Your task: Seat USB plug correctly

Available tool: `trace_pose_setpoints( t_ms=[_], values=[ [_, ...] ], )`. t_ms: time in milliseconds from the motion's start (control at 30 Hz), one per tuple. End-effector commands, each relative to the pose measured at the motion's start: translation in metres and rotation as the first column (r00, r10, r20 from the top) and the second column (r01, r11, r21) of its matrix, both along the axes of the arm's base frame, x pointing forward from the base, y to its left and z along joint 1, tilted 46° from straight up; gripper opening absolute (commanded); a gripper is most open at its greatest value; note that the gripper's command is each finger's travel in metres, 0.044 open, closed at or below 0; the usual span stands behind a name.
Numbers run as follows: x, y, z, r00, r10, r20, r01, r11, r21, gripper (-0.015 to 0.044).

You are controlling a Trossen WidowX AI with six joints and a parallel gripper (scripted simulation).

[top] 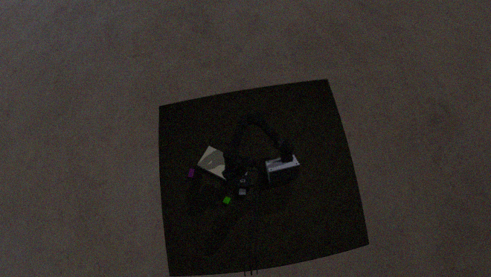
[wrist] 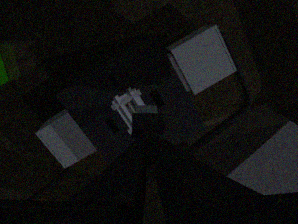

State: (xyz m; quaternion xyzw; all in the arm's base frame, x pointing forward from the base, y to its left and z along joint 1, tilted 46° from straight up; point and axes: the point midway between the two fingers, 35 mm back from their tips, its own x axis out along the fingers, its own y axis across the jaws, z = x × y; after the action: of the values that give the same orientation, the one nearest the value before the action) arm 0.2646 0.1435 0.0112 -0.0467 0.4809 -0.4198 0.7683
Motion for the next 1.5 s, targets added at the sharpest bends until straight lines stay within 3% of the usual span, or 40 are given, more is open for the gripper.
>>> trace_pose_setpoints(
  t_ms=[0, 433, 867, 1167, 1467],
  values=[
    [-0.0005, -0.0003, -0.0001, 0.995, -0.07, 0.066, 0.069, 0.997, 0.019, 0.0],
    [-0.0005, -0.0003, -0.0001, 0.909, -0.309, 0.28, 0.286, 0.95, 0.123, 0.0],
    [-0.0005, -0.0003, -0.0001, 0.722, -0.528, 0.447, 0.456, 0.849, 0.267, 0.0],
    [-0.0005, -0.0003, -0.0001, 0.559, -0.646, 0.52, 0.53, 0.761, 0.374, 0.0],
    [-0.0005, -0.0003, -0.0001, 0.555, -0.648, 0.521, 0.532, 0.759, 0.376, 0.0]
  ],
)
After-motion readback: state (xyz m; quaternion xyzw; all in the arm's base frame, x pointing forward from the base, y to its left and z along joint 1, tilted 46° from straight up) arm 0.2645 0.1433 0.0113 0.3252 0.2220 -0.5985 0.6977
